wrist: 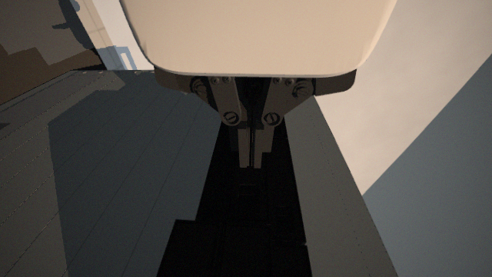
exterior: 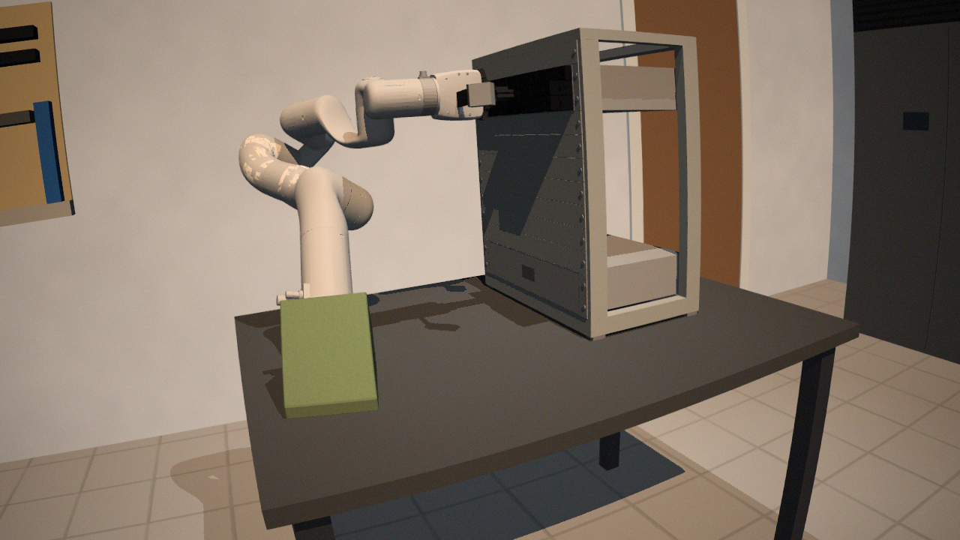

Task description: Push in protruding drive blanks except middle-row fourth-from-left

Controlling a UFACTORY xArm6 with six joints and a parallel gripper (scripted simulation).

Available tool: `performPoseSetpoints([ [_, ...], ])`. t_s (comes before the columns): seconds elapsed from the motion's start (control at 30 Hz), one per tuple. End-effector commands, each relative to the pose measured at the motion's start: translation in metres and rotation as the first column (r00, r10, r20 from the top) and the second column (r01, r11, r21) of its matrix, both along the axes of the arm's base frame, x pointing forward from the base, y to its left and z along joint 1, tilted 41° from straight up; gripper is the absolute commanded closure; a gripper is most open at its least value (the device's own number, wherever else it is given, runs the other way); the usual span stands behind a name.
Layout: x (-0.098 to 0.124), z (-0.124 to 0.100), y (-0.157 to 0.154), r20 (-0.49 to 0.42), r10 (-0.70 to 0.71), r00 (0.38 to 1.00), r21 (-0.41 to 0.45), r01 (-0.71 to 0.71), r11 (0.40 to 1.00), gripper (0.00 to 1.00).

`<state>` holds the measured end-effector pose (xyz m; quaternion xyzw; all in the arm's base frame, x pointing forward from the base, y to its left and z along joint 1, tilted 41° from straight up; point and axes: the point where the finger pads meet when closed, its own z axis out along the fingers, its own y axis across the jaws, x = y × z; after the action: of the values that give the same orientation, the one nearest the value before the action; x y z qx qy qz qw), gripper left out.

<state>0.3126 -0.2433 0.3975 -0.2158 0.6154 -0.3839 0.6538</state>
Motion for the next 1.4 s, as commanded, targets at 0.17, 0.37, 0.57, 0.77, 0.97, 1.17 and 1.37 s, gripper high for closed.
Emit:
performPoseSetpoints([
  [0.17, 0.009, 0.003, -0.002, 0.001, -0.001, 1.000, -0.002, 0.001, 1.000, 1.00],
  [0.37, 0.009, 0.003, -0.002, 0.001, -0.001, 1.000, -0.002, 0.001, 1.000, 1.00],
  [0.57, 0.010, 0.003, -0.002, 0.001, -0.001, 1.000, -0.002, 0.001, 1.000, 1.00],
  [0.77, 0.018, 0.004, -0.004, 0.001, -0.001, 1.000, -0.002, 0.001, 1.000, 1.00],
  [0.97, 0.019, 0.004, -0.004, 0.001, -0.001, 1.000, -0.002, 0.001, 1.000, 1.00],
  [1.17, 0.019, 0.004, -0.004, 0.001, -0.001, 1.000, -0.002, 0.001, 1.000, 1.00],
  [1.37, 0.022, 0.005, -0.005, 0.001, -0.001, 1.000, -0.002, 0.001, 1.000, 1.00],
])
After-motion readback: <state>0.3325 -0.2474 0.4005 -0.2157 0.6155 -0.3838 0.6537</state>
